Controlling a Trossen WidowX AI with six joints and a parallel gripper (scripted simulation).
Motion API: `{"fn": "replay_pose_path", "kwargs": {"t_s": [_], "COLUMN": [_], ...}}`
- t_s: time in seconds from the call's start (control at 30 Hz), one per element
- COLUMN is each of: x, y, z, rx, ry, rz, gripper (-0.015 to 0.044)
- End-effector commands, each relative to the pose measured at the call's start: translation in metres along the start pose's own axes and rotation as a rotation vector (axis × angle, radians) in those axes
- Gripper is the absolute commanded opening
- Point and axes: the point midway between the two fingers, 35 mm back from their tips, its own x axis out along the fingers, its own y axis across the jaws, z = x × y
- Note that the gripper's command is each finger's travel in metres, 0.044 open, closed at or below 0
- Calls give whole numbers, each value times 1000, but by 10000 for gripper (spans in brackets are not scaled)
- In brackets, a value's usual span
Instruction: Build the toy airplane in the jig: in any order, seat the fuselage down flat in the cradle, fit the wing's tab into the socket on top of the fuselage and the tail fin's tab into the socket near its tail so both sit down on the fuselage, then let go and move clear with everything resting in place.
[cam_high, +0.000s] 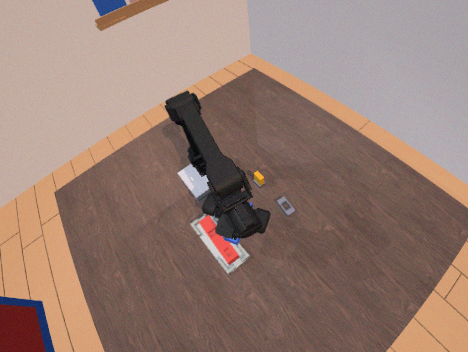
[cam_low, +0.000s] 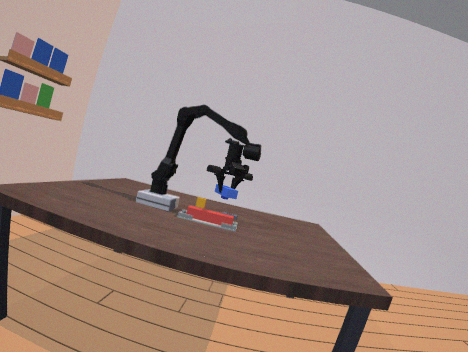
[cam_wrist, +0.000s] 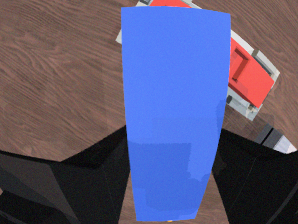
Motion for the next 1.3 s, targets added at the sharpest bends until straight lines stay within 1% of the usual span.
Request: {"fn": "replay_pose_path", "kwargs": {"t_s": [0.0, 0.17, 1.03, 1.27], "x": [2, 4, 19, 19], "y": [-11, -19, -88, -88], "z": [5, 10, 39, 39], "rx": [53, 98, 540, 540], "ry": [3, 5, -8, -8], "rz": [2, 2, -7, -7], "gripper": [0, 0, 0, 184]}}
